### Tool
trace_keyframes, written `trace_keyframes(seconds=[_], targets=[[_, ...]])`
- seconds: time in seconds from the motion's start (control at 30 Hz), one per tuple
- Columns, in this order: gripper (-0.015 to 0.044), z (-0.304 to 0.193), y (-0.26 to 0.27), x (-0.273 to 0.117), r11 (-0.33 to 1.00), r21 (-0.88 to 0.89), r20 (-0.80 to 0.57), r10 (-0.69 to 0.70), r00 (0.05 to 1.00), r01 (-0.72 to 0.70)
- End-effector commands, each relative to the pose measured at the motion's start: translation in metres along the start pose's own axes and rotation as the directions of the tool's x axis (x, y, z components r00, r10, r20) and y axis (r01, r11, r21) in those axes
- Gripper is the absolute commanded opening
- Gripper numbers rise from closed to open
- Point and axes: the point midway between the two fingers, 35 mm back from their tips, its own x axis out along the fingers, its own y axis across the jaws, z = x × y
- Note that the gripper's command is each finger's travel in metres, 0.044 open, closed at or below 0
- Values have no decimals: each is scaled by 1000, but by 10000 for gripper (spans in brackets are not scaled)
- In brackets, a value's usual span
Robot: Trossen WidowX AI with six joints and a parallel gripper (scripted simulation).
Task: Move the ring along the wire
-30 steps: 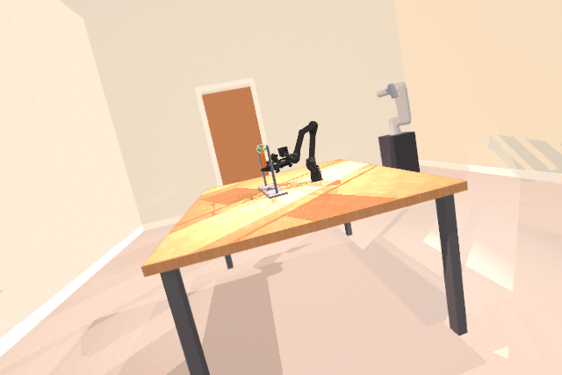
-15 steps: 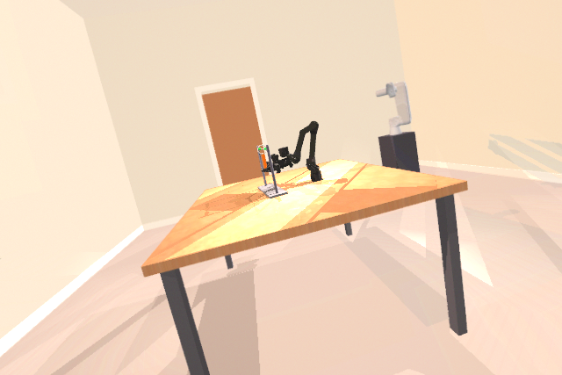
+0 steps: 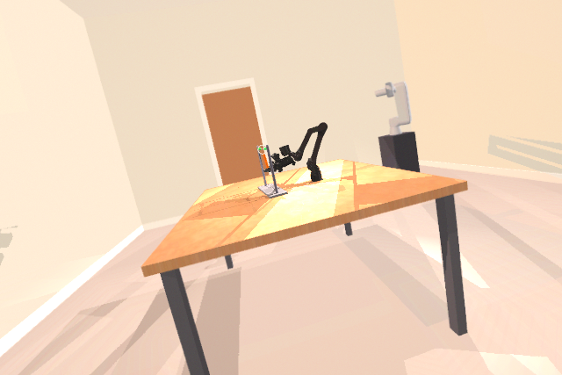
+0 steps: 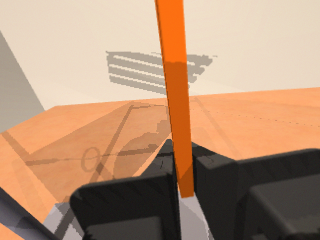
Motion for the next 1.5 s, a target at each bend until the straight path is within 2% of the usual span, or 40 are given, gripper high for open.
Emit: trace_keyframes(seconds=[0.0, 0.2, 0.63, 1.47], targets=[[-150, 3, 6, -6, 1000, 23, -37, -17, 999, 18], [-150, 3, 20, -12, 996, 71, -81, -50, 995, 56], [-150, 6, 41, -11, 988, 125, -87, -83, 993, 94], [-150, 8, 58, -10, 996, 67, -78, -50, 996, 55]])
